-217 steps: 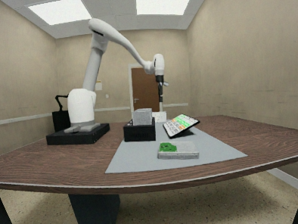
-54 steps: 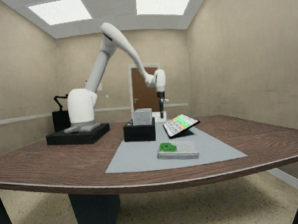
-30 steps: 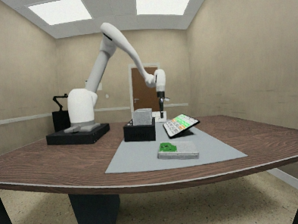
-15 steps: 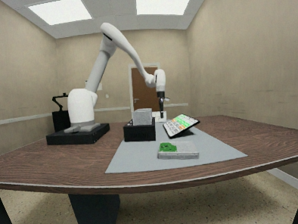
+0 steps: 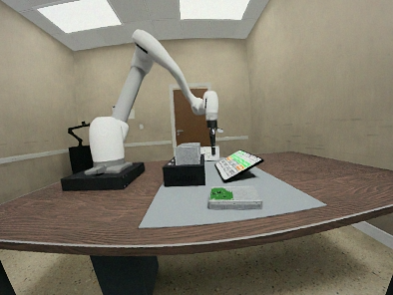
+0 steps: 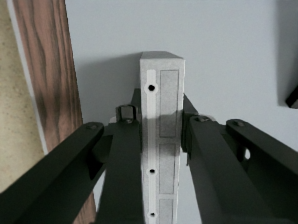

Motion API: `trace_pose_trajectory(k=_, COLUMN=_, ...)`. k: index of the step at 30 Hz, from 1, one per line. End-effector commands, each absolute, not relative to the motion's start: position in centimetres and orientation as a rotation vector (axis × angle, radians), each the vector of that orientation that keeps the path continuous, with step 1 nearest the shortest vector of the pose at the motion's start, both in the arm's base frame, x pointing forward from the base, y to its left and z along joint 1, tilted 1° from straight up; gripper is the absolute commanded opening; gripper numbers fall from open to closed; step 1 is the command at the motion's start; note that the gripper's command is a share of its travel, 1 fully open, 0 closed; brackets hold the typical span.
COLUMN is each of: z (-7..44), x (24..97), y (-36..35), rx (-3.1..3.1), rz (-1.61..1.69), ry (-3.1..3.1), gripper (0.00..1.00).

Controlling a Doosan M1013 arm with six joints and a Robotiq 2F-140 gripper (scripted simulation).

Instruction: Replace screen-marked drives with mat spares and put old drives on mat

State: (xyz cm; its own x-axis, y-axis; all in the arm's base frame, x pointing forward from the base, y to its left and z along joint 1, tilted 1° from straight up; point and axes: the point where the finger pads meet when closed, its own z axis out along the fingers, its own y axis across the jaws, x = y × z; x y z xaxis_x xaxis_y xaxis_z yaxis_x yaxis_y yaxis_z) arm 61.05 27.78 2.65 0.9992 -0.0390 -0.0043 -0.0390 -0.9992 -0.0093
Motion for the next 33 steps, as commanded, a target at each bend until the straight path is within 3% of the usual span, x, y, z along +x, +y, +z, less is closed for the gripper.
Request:
trace_pose_trajectory(k=1, z=2.9, x=61.1, y=27.8, rx=-3.131, rz=0.005, ry=0.062, gripper=0.1)
trace_pose_trajectory(k=33, z=8.1, x=61.1, y=27.7, rx=-3.131, rz=0.005, ry=0.062, gripper=0.1)
